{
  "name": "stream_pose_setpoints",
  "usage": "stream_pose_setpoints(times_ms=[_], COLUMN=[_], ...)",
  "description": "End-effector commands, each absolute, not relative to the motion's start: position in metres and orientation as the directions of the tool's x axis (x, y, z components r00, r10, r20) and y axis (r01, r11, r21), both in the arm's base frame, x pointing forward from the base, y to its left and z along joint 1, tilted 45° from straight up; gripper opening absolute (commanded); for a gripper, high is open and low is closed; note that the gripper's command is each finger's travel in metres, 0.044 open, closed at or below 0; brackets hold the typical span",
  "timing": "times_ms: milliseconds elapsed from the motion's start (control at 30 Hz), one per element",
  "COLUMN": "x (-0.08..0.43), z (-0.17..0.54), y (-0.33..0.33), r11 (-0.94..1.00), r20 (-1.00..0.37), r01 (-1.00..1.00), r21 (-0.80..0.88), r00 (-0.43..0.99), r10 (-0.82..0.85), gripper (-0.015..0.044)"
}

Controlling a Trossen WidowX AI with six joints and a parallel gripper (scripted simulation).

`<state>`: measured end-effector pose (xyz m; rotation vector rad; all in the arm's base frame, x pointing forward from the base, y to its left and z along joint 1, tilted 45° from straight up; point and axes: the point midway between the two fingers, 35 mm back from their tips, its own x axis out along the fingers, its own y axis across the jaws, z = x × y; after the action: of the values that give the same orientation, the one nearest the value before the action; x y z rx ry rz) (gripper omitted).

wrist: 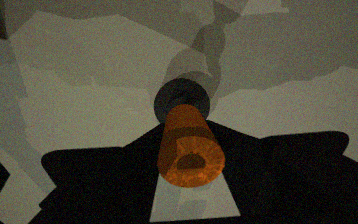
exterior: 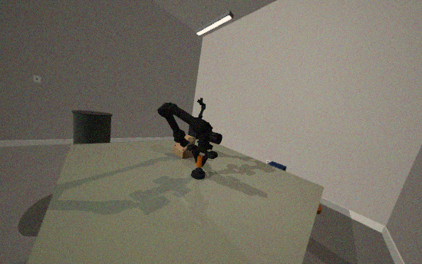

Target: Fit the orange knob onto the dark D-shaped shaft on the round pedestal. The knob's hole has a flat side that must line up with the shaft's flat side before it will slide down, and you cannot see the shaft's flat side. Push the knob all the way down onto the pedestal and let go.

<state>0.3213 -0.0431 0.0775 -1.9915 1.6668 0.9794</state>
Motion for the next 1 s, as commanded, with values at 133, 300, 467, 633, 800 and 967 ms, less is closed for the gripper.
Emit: stream_pose_setpoints(times_ms=[133, 300, 467, 633, 800, 967], x=[0.3206, 0.321, 0.3213, 0.3214, 0.3216, 0.3216], z=[0.075, 0.0742, 0.0745, 0.0753, 0.0775, 0.0774], y=[-0.0438, -0.0452, -0.0452, -0.0442, -0.0421, -0.0422], r11=[-0.257, -0.257, -0.257, -0.257, -0.263, -0.363], r20=[-0.703, -0.703, -0.703, -0.703, -0.703, -0.703], r01=[-0.951, -0.951, -0.951, -0.951, -0.948, -0.887], r21=[0.173, 0.173, 0.173, 0.173, 0.179, 0.285], r00=[0.064, 0.064, 0.064, 0.064, 0.064, 0.064], r10=[-0.708, -0.708, -0.708, -0.708, -0.708, -0.708], gripper=[0.0, 0.0, 0.0, 0.0, 0.0, 0.0])
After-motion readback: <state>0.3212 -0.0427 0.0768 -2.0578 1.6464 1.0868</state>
